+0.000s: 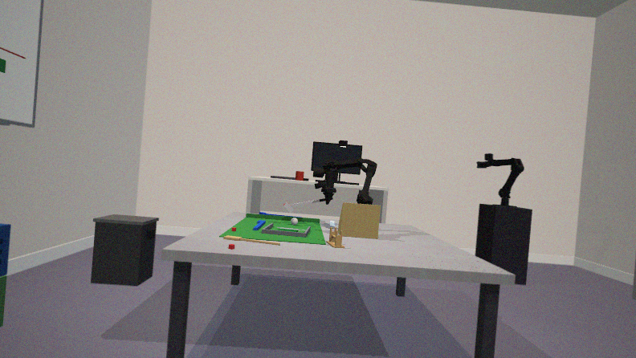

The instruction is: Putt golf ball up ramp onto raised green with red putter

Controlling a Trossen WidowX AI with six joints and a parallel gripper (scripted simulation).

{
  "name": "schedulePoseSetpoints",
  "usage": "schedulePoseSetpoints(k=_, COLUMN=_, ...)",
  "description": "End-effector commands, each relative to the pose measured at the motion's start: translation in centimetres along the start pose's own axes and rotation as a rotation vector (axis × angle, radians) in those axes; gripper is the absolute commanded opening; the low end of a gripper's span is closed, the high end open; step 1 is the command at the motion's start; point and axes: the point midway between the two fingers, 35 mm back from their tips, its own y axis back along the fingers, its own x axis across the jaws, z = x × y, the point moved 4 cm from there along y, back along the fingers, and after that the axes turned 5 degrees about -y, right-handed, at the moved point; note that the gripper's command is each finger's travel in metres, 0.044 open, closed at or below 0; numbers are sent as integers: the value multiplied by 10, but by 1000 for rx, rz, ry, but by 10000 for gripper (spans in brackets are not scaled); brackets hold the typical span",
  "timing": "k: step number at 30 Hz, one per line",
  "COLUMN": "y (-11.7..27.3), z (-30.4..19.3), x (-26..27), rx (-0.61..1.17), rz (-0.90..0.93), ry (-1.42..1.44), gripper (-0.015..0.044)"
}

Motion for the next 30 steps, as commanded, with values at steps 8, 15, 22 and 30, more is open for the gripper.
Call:
schedulePoseSetpoints(k=8, y=5, z=-34, x=-30, rx=13, rz=-58, ry=-209, gripper=0)
schedulePoseSetpoints(k=15, y=-7, z=-34, x=-30, rx=13, rz=-57, ry=-209, gripper=0)
schedulePoseSetpoints(k=22, y=-32, z=-35, x=-32, rx=12, rz=-60, ry=-209, gripper=0)
schedulePoseSetpoints(k=30, y=-41, z=-35, x=-33, rx=12, rz=-60, ry=-210, gripper=0)
